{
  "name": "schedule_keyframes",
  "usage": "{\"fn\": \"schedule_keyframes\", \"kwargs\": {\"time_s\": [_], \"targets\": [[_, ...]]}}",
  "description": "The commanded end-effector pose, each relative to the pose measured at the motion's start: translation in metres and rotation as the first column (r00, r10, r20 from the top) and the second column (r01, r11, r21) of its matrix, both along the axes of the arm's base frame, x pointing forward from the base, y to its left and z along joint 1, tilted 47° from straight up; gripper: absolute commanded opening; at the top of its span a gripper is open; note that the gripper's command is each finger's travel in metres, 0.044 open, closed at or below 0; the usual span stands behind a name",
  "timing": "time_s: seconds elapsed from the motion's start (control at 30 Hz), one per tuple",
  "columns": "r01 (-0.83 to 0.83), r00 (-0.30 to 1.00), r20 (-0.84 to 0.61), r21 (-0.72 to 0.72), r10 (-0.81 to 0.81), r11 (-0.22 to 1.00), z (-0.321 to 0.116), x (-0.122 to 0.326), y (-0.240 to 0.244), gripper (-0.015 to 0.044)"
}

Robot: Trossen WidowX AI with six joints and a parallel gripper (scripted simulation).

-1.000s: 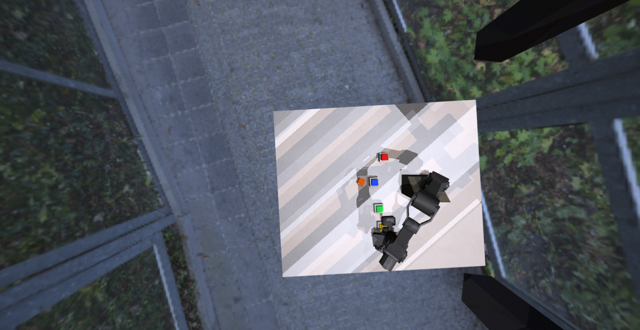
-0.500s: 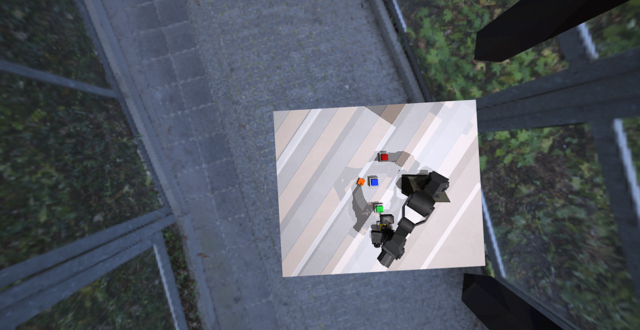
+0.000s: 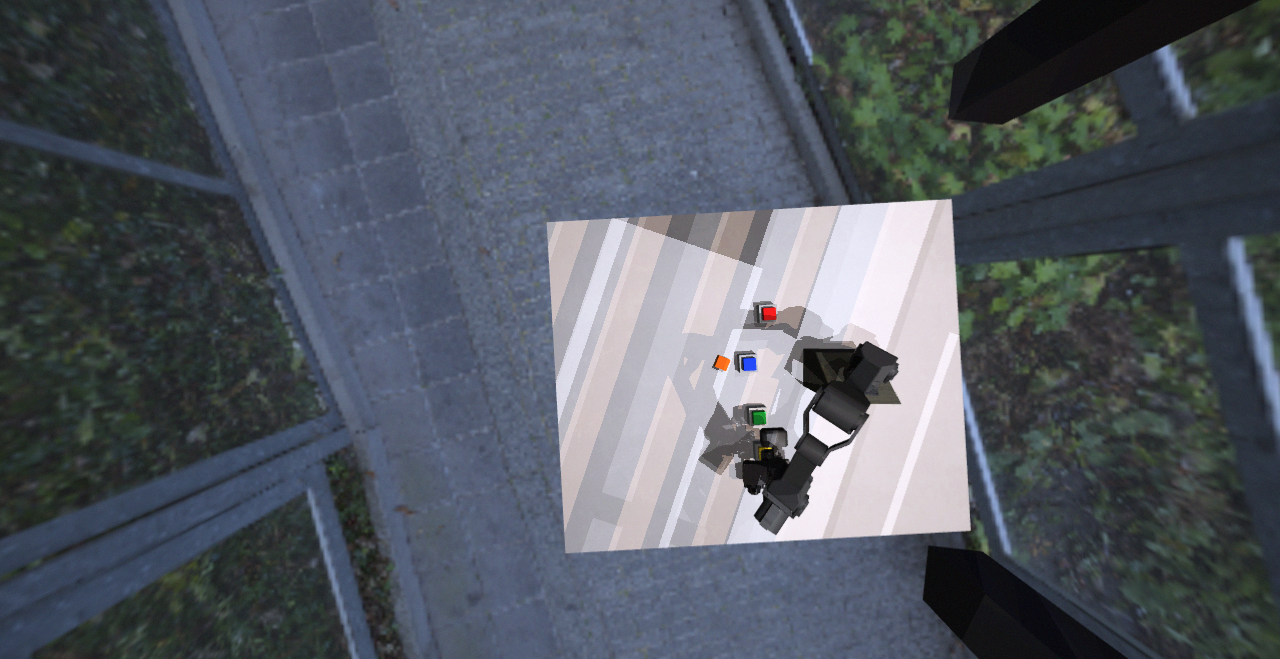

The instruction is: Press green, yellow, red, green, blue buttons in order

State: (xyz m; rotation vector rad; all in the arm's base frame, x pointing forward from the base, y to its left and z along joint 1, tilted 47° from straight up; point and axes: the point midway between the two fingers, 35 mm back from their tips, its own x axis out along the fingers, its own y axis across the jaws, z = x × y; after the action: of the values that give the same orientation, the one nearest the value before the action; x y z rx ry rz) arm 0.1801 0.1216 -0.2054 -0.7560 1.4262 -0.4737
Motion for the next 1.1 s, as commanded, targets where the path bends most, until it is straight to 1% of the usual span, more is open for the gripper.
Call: {"fn": "schedule_keyframes", "kwargs": {"time_s": [0.0, 0.1, 0.2, 0.33, 0.43, 0.5, 0.63, 0.7, 0.93, 1.07], "targets": [[-0.004, 1.000, -0.006, -0.008, 0.004, 1.000, 0.000, -0.001, -0.003, 0.0020], [-0.001, 1.000, -0.001, -0.001, 0.001, 1.000, 0.003, -0.001, 0.003, 0.0020], [-0.004, 1.000, -0.007, -0.007, 0.004, 1.000, 0.023, -0.005, 0.021, 0.0020], [-0.004, 1.000, -0.007, -0.007, 0.004, 1.000, 0.026, -0.005, 0.024, 0.0020], [-0.005, 1.000, -0.008, -0.005, 0.005, 1.000, 0.056, -0.010, 0.056, 0.0020], [-0.004, 1.000, -0.009, -0.005, 0.004, 1.000, 0.066, -0.013, 0.066, 0.0020], [-0.004, 1.000, -0.009, -0.004, 0.004, 1.000, 0.067, -0.012, 0.065, 0.0020], [0.002, 1.000, -0.010, 0.003, -0.002, 1.000, 0.075, -0.007, 0.063, 0.0020], [0.049, 0.999, -0.013, 0.059, -0.049, 0.997, 0.140, 0.029, 0.031, 0.0020], [0.034, 0.999, -0.017, 0.077, -0.033, 0.996, 0.173, 0.046, 0.008, 0.0020]]}}
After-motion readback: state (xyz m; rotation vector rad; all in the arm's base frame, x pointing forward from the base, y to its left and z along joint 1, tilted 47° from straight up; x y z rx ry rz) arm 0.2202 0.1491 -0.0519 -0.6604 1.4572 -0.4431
